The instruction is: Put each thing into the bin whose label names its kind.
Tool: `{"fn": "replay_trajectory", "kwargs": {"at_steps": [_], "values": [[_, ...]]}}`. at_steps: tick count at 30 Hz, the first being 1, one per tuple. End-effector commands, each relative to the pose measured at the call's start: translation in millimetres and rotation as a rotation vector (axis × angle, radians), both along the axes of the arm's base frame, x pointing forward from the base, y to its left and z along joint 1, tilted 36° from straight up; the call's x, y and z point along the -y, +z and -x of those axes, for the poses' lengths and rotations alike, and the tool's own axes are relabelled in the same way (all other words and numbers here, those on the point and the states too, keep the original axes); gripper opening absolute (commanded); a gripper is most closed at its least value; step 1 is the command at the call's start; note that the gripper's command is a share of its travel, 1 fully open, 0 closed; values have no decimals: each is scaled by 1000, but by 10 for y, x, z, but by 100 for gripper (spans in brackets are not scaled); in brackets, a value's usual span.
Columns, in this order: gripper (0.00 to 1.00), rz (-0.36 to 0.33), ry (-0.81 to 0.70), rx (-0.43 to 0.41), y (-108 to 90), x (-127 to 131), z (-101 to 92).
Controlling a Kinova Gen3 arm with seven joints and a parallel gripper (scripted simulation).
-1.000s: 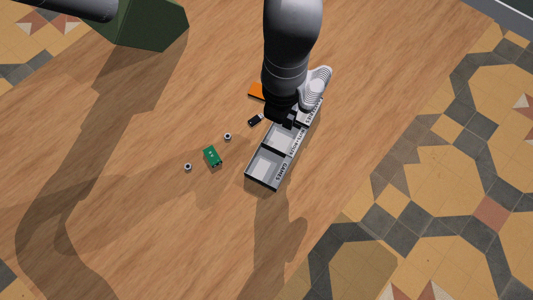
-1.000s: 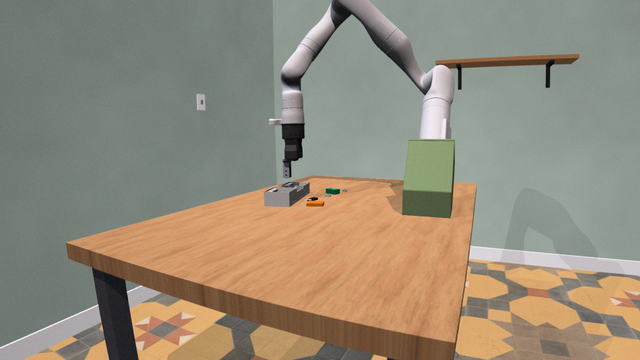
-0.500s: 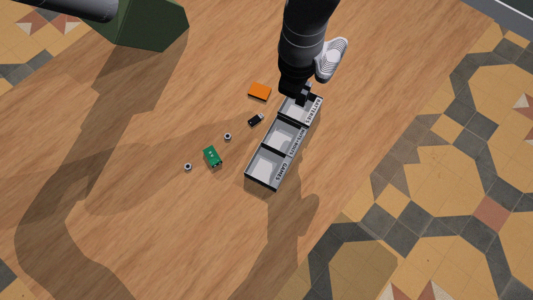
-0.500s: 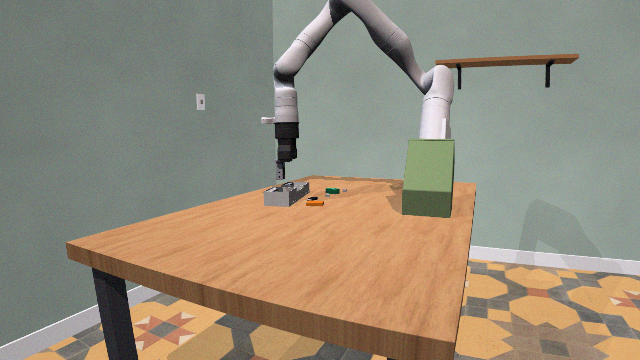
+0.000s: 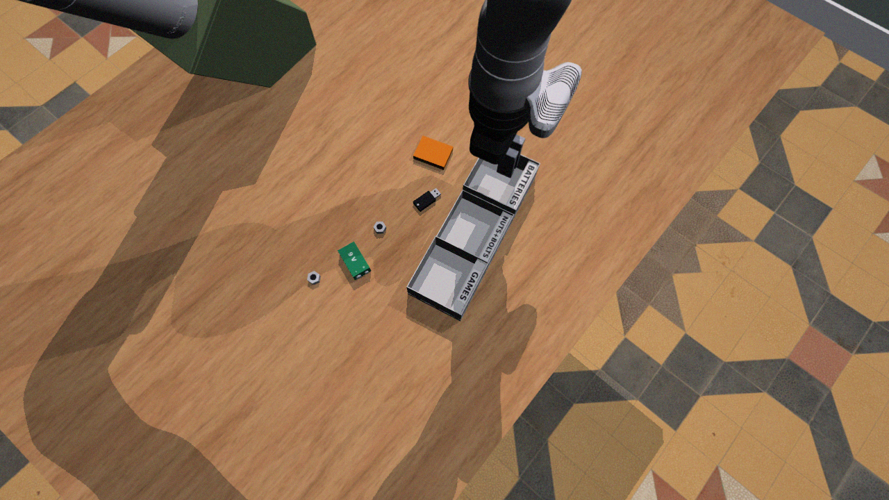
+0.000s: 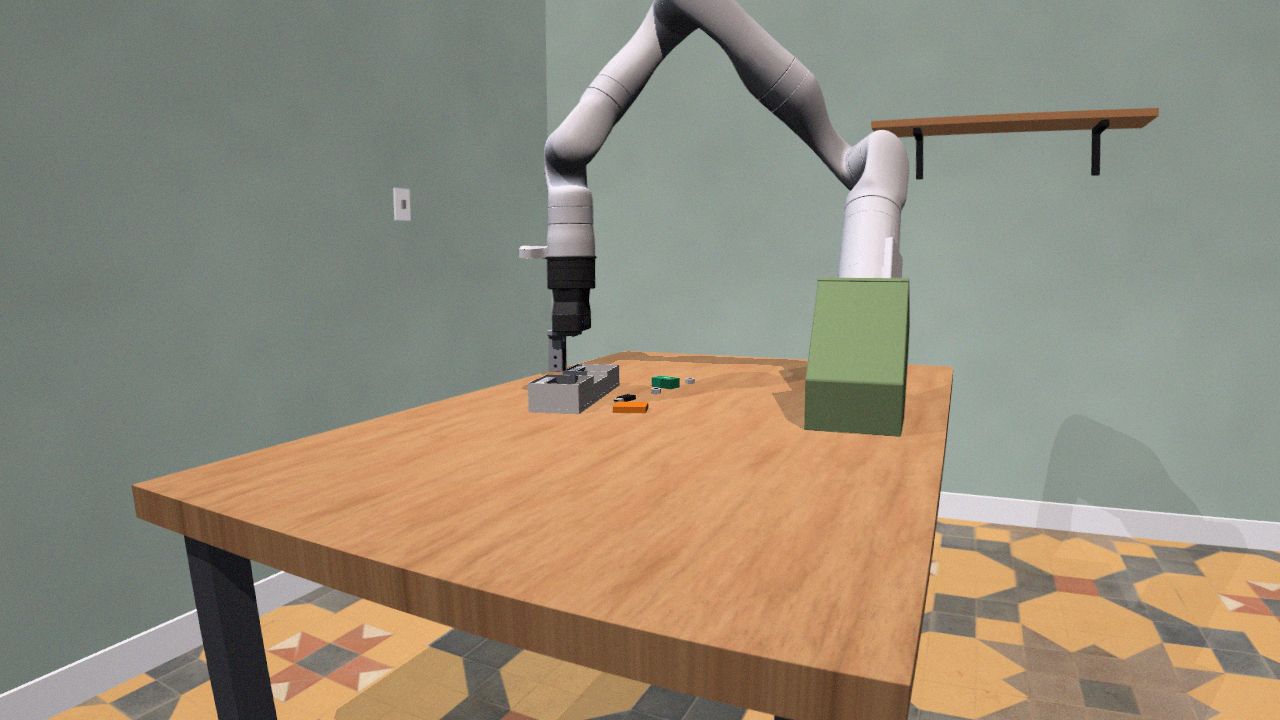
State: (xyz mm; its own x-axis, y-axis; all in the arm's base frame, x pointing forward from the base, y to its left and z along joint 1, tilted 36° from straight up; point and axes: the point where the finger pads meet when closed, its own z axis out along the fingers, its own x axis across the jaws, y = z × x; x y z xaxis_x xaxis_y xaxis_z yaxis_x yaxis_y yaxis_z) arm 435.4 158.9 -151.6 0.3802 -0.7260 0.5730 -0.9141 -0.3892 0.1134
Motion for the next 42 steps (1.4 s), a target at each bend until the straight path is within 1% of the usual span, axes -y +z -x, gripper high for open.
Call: {"fn": "replay_trajectory", "kwargs": {"at_steps": [1, 6, 8, 15, 42], "values": [[31, 7, -4, -4, -74, 79, 1], [31, 7, -4, -4, -182, 156, -17], [31, 7, -4, -4, -182, 156, -17], [31, 7, -4, -4, -333, 263, -42], [31, 7, -4, -4, -338, 266, -43]]}}
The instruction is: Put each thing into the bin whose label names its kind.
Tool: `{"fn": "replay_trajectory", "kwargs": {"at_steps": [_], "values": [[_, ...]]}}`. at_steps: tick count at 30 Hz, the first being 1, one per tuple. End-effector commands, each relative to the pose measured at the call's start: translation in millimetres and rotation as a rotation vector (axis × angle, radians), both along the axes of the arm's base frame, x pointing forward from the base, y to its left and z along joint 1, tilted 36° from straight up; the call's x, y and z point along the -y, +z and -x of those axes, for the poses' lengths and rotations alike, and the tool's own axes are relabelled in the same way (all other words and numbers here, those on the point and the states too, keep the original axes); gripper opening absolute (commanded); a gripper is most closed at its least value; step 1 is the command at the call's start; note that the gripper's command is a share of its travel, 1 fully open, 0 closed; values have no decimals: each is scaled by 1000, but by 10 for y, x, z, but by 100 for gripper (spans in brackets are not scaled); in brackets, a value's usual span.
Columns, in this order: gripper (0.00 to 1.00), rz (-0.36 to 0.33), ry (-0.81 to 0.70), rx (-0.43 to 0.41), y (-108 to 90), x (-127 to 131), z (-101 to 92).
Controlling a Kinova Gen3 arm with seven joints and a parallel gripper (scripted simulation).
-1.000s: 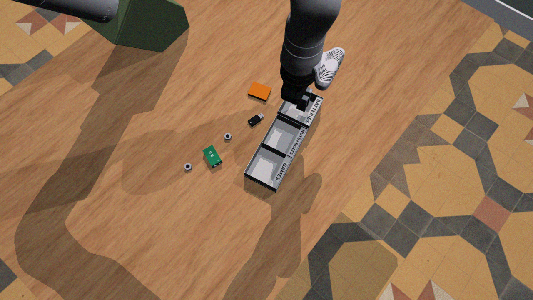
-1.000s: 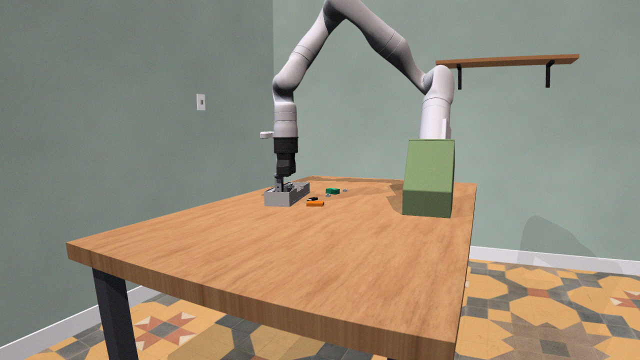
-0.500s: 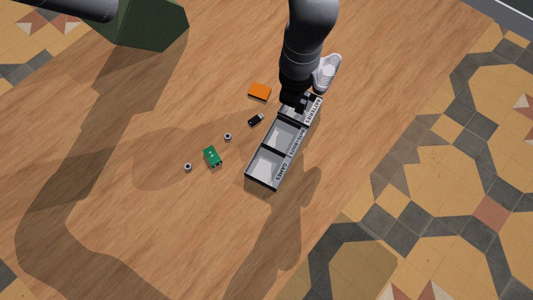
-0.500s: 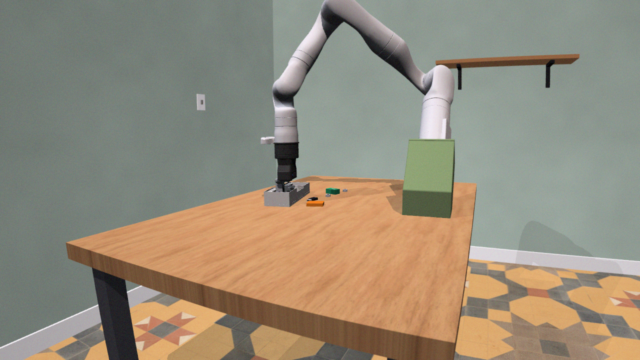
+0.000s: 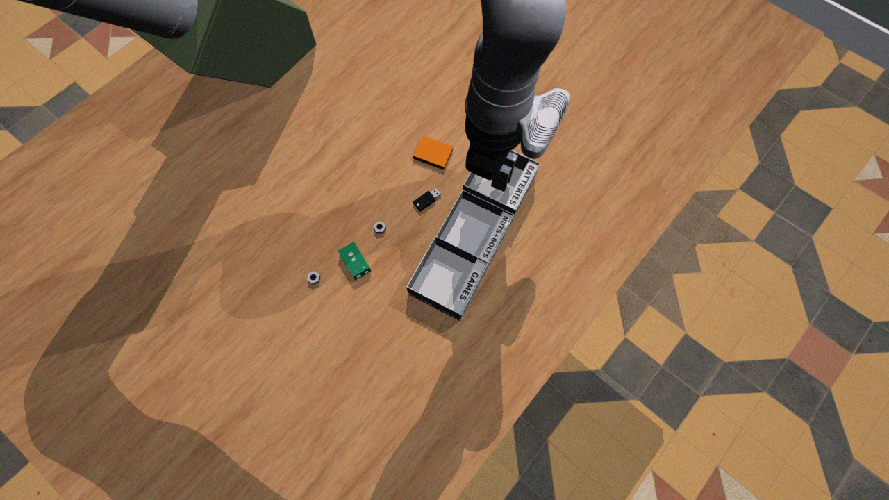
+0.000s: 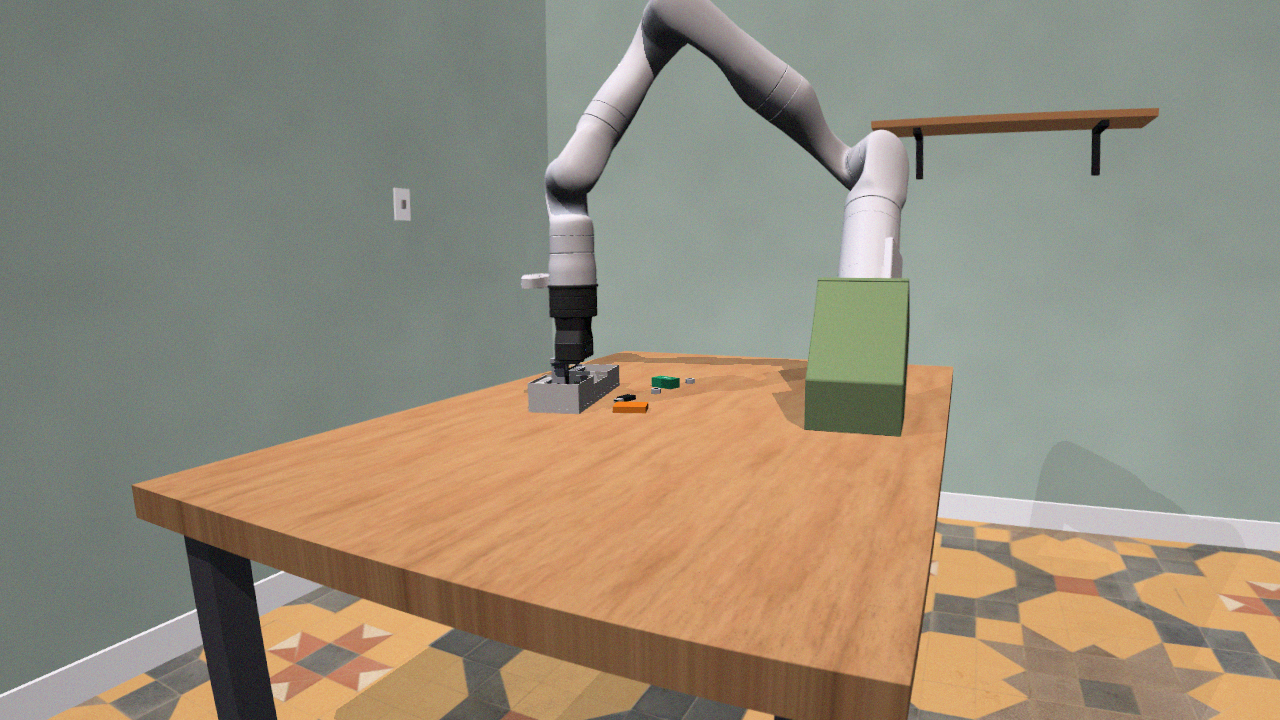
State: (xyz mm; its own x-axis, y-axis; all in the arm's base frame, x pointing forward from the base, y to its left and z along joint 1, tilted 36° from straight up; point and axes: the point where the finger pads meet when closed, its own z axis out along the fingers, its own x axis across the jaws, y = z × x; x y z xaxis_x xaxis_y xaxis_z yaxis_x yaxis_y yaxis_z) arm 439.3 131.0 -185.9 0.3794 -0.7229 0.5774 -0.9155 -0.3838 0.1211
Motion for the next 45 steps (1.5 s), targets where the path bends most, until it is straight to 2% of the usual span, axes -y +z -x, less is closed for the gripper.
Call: {"fn": "replay_trajectory", "kwargs": {"at_steps": [1, 24, 45], "values": [[31, -2, 1, 1, 5, -12, -4], [31, -2, 1, 1, 5, -13, -5], [31, -2, 1, 1, 209, -157, 30]]}}
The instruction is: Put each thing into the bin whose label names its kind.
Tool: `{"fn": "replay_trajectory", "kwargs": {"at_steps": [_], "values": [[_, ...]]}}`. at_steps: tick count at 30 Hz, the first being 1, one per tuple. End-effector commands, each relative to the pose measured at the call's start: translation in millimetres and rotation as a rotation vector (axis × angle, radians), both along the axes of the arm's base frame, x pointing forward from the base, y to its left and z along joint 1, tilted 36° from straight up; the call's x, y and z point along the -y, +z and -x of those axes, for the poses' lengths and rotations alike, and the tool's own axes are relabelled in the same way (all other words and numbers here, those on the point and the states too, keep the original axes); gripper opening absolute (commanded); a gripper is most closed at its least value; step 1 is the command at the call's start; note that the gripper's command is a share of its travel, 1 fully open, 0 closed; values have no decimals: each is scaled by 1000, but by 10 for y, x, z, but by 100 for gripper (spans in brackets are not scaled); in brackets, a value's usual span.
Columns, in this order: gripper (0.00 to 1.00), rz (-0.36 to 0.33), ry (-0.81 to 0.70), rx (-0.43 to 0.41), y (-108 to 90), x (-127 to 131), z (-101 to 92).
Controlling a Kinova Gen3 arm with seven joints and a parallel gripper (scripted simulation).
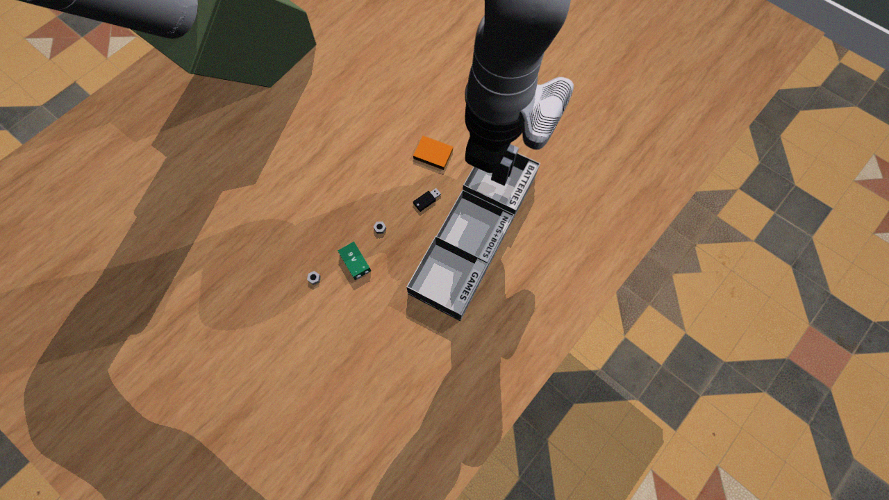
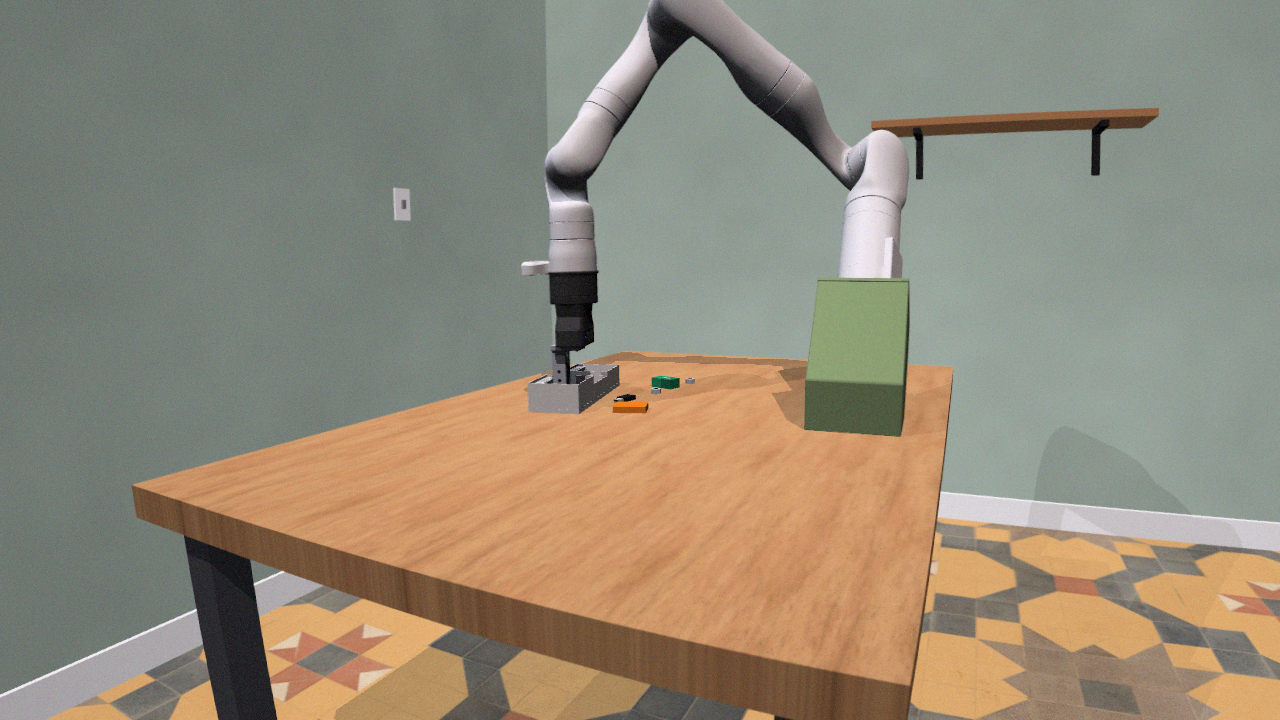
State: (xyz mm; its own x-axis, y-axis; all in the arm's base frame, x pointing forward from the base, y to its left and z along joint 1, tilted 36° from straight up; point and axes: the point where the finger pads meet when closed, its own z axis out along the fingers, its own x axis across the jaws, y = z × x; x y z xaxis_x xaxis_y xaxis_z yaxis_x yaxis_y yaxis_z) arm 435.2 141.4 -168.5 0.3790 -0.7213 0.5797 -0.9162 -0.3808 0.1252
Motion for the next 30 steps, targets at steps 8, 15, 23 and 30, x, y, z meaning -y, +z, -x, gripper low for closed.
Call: {"fn": "replay_trajectory", "kwargs": {"at_steps": [8, 15, 23, 30], "values": [[31, -6, 4, 4, 165, -145, 12], [31, -6, 4, 4, 310, -248, 36], [31, -6, 4, 4, 445, -344, 59], [31, -6, 4, 4, 917, -678, 138]]}}
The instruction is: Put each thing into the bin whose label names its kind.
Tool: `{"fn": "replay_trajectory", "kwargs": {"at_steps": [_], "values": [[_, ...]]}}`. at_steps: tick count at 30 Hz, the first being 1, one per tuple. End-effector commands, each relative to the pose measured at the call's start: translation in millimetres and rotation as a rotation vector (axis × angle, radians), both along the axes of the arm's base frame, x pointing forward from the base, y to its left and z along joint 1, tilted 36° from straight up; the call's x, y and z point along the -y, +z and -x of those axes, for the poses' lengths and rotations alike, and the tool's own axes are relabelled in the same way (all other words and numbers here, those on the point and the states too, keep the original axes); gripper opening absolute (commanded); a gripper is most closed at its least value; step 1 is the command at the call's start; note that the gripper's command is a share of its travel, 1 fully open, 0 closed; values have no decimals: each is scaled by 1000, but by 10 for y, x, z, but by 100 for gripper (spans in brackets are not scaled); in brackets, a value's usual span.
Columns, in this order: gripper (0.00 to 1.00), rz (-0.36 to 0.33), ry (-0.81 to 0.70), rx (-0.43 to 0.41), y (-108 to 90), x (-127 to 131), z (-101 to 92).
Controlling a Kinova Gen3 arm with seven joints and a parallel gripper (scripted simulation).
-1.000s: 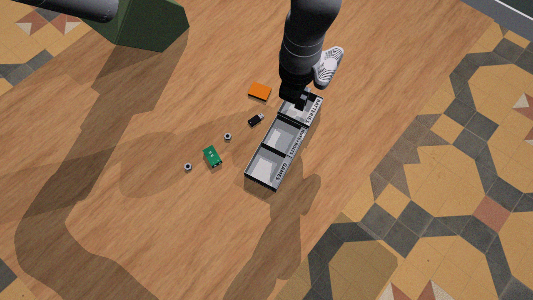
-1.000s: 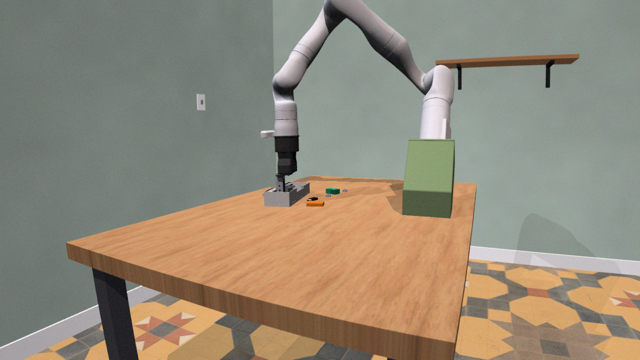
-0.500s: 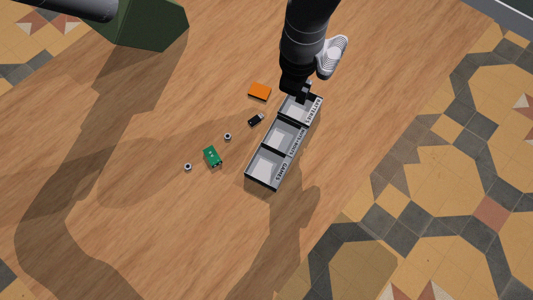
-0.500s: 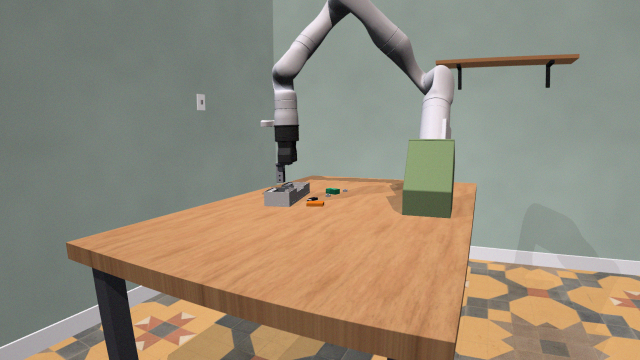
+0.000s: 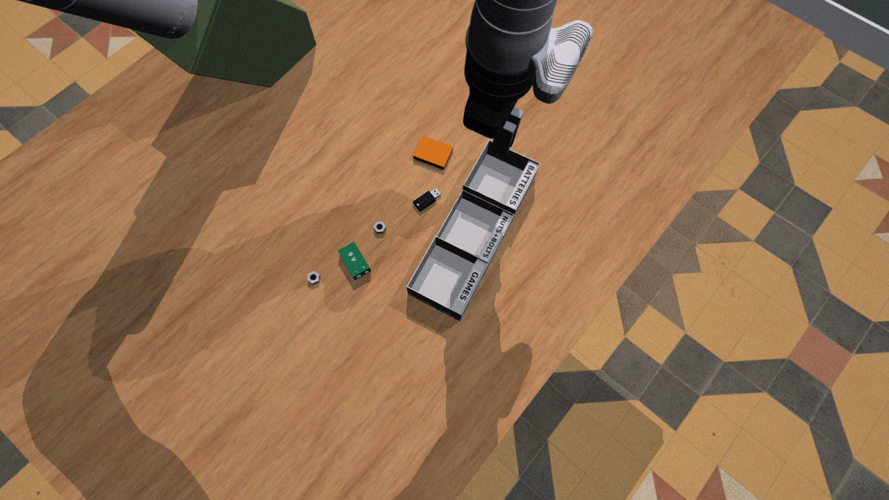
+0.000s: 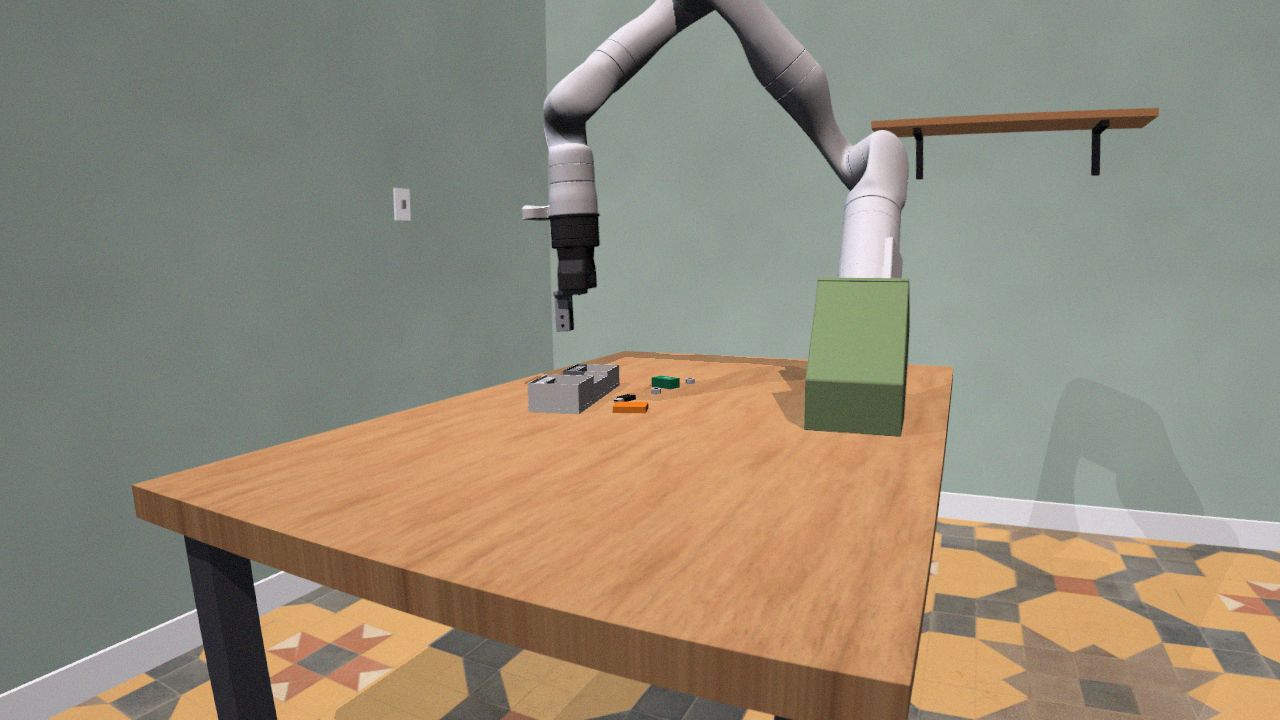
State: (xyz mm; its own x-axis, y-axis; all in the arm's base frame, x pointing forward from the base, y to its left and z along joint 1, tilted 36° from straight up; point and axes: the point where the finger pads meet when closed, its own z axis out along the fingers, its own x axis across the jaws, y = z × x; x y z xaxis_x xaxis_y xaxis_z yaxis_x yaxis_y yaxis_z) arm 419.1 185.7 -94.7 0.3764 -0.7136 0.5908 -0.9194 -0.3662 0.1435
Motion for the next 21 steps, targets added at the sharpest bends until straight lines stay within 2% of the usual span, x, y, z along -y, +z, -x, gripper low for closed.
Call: {"fn": "replay_trajectory", "kwargs": {"at_steps": [1, 6, 17, 18, 21], "values": [[31, -28, 17, 15, 246, -283, -12], [31, -28, 17, 15, 582, -522, 45], [31, -28, 16, 15, 591, -529, 45], [64, -34, -24, 44, 587, -448, 62], [64, -52, -144, 132, 577, -203, 114]]}}
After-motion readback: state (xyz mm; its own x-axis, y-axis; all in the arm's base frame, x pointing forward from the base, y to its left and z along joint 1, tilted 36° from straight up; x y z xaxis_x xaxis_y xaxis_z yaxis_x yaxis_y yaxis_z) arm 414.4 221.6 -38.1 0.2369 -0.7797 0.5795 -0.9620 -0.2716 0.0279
